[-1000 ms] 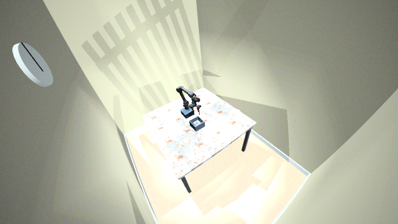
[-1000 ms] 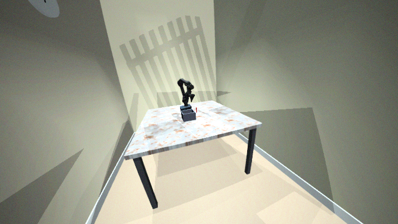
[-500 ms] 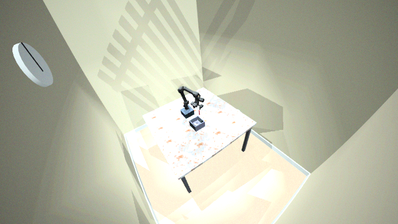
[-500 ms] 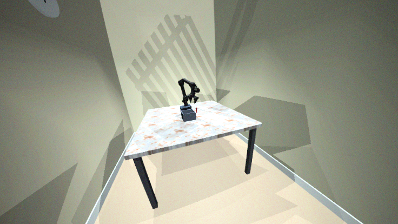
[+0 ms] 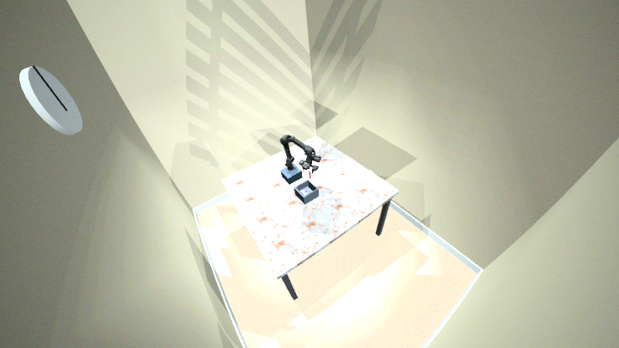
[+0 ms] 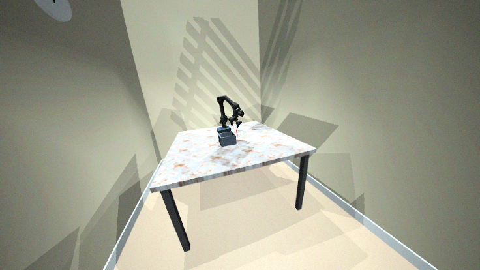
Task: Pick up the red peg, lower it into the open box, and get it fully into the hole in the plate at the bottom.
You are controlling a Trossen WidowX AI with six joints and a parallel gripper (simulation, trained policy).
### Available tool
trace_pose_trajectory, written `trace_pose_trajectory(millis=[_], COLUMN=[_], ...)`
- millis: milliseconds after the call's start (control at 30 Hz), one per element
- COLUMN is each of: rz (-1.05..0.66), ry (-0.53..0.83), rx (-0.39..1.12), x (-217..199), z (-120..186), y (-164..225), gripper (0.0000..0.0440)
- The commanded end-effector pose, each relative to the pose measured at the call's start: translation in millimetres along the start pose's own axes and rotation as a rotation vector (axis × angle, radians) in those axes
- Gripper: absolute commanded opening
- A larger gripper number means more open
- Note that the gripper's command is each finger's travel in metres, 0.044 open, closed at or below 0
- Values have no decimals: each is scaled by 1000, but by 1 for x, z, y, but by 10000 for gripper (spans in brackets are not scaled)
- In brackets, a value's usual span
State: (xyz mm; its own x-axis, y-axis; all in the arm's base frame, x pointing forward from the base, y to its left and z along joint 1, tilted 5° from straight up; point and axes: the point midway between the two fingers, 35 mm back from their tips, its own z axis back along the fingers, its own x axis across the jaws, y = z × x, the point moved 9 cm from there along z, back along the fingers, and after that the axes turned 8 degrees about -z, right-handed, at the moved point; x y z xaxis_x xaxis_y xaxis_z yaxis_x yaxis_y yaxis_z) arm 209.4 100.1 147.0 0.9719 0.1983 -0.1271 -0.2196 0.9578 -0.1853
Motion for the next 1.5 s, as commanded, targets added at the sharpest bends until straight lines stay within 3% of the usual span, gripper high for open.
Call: trace_pose_trajectory(millis=[0,500,667,1100,1467], rz=[-1,38,49,102,176], ry=[12,-49,-39,11,-70], rx=[6,31,40,110,30], x=[1,-2,-7,-3,-7], z=[-14,-68,-79,-84,-58], y=[6,30,34,35,21], gripper=[439,420,333,0,0])
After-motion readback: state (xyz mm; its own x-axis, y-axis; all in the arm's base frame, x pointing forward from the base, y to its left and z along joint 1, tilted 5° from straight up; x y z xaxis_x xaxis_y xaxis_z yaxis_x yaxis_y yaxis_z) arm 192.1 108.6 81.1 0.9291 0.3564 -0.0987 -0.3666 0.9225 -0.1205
